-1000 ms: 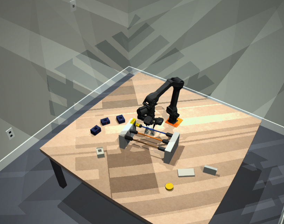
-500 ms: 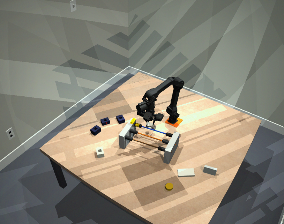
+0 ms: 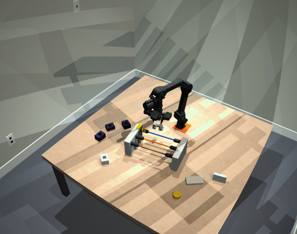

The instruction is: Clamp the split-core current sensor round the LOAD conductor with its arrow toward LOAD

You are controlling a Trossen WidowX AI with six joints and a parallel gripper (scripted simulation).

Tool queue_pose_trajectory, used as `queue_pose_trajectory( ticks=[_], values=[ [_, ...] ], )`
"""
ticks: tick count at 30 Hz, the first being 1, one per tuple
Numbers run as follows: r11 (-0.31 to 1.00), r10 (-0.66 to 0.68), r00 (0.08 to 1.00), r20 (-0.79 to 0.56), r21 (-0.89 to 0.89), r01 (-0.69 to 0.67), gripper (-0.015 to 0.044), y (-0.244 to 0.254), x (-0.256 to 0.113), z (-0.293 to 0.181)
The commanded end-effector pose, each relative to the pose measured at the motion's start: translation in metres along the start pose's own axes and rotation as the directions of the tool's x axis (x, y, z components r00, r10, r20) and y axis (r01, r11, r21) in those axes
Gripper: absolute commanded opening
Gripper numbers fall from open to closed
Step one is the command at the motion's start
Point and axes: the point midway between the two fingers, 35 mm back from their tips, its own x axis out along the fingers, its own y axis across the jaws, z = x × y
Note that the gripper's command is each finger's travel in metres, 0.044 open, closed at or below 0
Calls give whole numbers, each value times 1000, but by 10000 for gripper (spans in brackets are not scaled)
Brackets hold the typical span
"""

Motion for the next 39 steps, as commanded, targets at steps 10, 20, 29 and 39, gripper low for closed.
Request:
queue_pose_trajectory(
  ticks=[10, 20, 29, 39],
  values=[
    [930, 0, 998, 66, 368, -24, 0, 0, -11, 0],
    [733, 1, 992, 126, 675, -87, 0, -1, -18, 0],
    [471, 0, 984, 180, 868, -159, 0, -1, -24, 0],
    [244, -3, 976, 220, 946, -213, 0, -1, -27, 7]
  ],
)
